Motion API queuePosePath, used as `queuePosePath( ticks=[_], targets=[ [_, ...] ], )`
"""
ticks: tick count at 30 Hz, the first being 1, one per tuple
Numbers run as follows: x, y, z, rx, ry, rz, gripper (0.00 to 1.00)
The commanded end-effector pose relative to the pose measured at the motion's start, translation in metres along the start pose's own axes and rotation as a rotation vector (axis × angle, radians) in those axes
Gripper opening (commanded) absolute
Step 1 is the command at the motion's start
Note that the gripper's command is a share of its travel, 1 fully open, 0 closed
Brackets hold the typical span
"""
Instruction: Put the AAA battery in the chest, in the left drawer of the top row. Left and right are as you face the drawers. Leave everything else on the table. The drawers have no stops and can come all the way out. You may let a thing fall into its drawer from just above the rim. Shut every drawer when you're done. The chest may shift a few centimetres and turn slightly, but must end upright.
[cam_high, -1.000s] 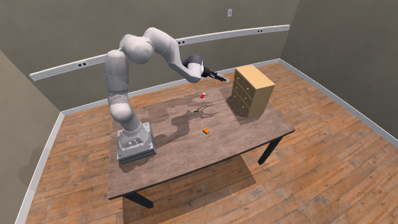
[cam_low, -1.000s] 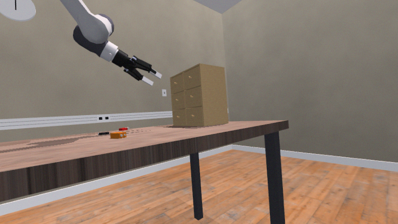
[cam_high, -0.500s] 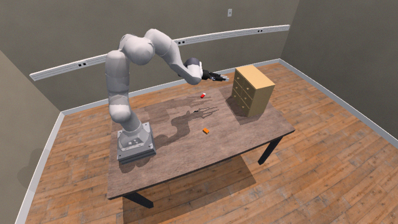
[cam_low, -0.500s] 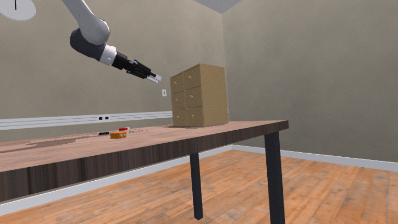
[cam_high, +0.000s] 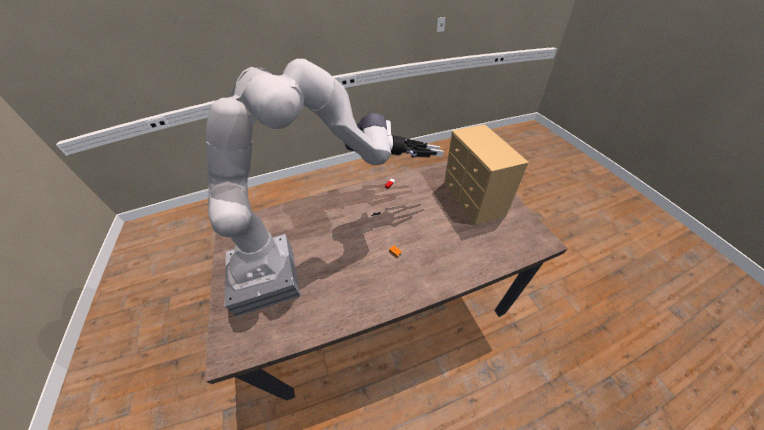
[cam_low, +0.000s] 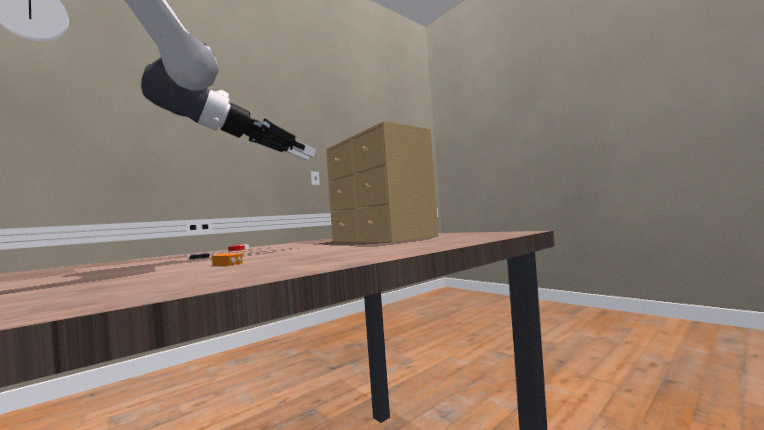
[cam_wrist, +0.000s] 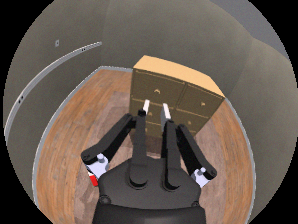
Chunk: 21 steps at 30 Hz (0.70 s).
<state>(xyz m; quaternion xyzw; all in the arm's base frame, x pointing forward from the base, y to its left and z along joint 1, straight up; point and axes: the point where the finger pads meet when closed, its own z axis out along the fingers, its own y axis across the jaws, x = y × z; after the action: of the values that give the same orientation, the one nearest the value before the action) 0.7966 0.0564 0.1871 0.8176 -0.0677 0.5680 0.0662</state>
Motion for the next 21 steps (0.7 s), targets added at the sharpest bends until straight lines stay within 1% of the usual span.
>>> queuePosePath(
  ticks=[1, 11, 13, 17, 21],
  targets=[
    [0.001, 0.0, 0.011, 0.001, 0.004, 0.031, 0.28],
    [0.003, 0.0, 0.043, 0.001, 0.004, 0.031, 0.28],
    [0.003, 0.0, 0.043, 0.001, 0.004, 0.031, 0.28],
    [0.003, 0.0, 0.05, 0.001, 0.004, 0.031, 0.28],
    [0.003, 0.001, 0.053, 0.001, 0.004, 0.031, 0.28]
  ],
)
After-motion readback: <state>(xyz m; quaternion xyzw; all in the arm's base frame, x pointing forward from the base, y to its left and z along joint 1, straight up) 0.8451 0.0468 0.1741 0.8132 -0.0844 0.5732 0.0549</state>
